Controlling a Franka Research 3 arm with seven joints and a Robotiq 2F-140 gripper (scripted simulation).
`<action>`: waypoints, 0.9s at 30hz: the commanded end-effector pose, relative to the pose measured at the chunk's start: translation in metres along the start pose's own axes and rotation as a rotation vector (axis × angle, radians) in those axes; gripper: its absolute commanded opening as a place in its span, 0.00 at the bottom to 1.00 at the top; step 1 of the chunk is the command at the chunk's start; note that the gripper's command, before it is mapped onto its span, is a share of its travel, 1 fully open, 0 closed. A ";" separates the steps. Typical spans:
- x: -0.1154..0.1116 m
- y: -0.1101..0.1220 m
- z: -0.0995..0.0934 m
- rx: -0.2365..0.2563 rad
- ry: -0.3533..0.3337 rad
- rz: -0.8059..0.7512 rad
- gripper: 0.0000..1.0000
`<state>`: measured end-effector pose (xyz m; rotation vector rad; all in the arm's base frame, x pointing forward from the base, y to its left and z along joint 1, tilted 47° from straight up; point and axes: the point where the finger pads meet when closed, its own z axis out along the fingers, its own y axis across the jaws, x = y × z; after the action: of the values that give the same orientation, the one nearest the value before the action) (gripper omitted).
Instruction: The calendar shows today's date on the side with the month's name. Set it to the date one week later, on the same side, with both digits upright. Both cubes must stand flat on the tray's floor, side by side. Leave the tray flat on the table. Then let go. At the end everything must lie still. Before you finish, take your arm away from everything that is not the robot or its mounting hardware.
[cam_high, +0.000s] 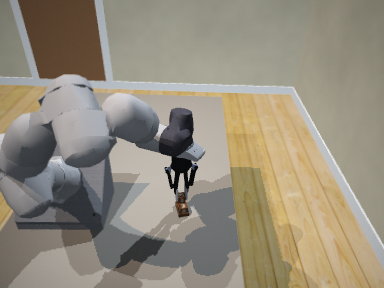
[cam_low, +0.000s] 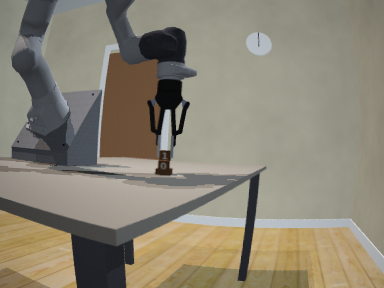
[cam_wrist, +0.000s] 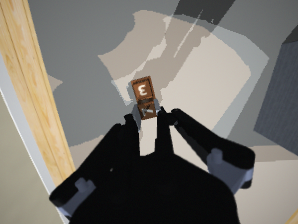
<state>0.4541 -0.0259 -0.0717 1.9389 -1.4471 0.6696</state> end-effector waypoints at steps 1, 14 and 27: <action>0.000 -0.001 0.004 0.002 -0.002 0.009 0.17; 0.000 -0.001 0.013 0.002 -0.002 0.009 0.17; 0.000 -0.001 0.018 0.002 -0.002 0.009 0.17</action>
<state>0.4546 -0.0385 -0.0832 1.9384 -1.4475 0.6692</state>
